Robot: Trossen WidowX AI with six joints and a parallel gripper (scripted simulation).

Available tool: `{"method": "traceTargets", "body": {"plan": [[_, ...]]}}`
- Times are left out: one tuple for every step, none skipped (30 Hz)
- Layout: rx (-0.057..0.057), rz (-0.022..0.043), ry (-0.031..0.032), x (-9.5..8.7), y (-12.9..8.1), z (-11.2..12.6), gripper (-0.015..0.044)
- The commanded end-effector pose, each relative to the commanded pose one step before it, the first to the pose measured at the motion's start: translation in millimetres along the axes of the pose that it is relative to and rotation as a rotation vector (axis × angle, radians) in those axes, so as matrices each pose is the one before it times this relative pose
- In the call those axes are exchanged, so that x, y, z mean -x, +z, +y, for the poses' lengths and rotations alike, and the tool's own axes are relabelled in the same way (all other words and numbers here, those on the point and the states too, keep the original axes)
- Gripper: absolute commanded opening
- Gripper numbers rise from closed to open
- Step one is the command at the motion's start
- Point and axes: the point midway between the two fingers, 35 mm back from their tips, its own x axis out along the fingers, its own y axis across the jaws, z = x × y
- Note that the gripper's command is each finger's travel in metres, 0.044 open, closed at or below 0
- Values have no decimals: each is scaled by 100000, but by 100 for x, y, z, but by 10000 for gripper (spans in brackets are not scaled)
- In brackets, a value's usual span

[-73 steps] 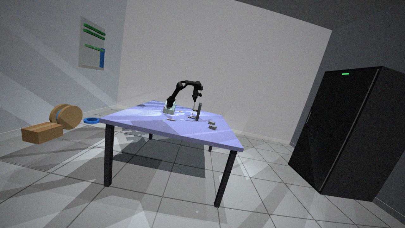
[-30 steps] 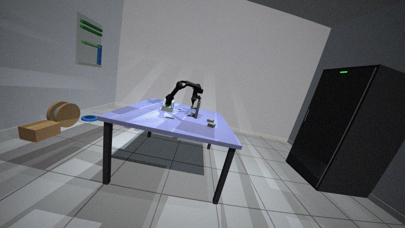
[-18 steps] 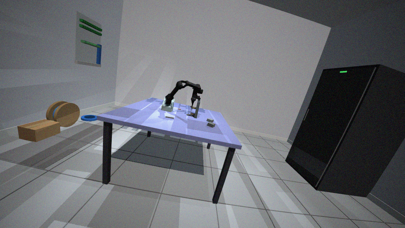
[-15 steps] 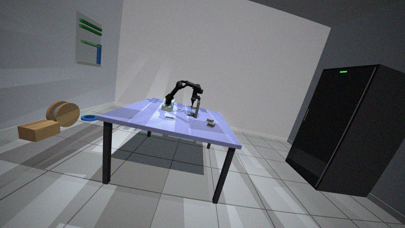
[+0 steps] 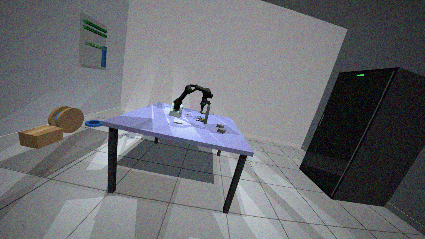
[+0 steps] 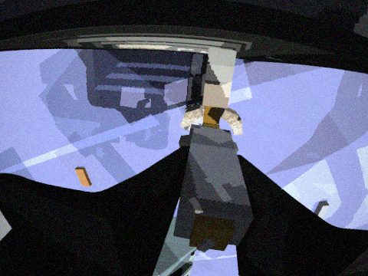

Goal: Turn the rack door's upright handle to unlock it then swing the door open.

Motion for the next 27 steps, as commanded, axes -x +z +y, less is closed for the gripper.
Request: {"method": "traceTargets", "body": {"plan": [[-12289,-35,-236,-24,-12,4,18],[-4928,0,0,0,0,0,18],[-4928,0,0,0,0,0,18],[-4928,0,0,0,0,0,18],[-4928,0,0,0,0,0,18],[-4928,0,0,0,0,0,18],[-4926,0,0,0,0,0,18],[-4928,0,0,0,0,0,18],[-4928,0,0,0,0,0,18],[-4928,0,0,0,0,0,18],[-4928,0,-1,0,0,0,18],[-4928,0,-1,0,0,0,18],[-4928,0,-1,0,0,0,18],[-4928,0,-1,0,0,0,18],[-4928,0,-1,0,0,0,18],[-4928,0,-1,0,0,0,18],[-4926,0,-1,0,0,0,18],[-4928,0,-1,0,0,0,18],[-4928,0,-1,0,0,0,18],[-4928,0,-1,0,0,0,18],[-4928,0,-1,0,0,0,18],[-4928,0,-1,0,0,0,18],[-4928,0,-1,0,0,0,18],[-4928,0,-1,0,0,0,18],[-4928,0,-1,0,0,0,18],[-4928,0,-1,0,0,0,18],[-4926,0,0,0,0,0,18]]}}
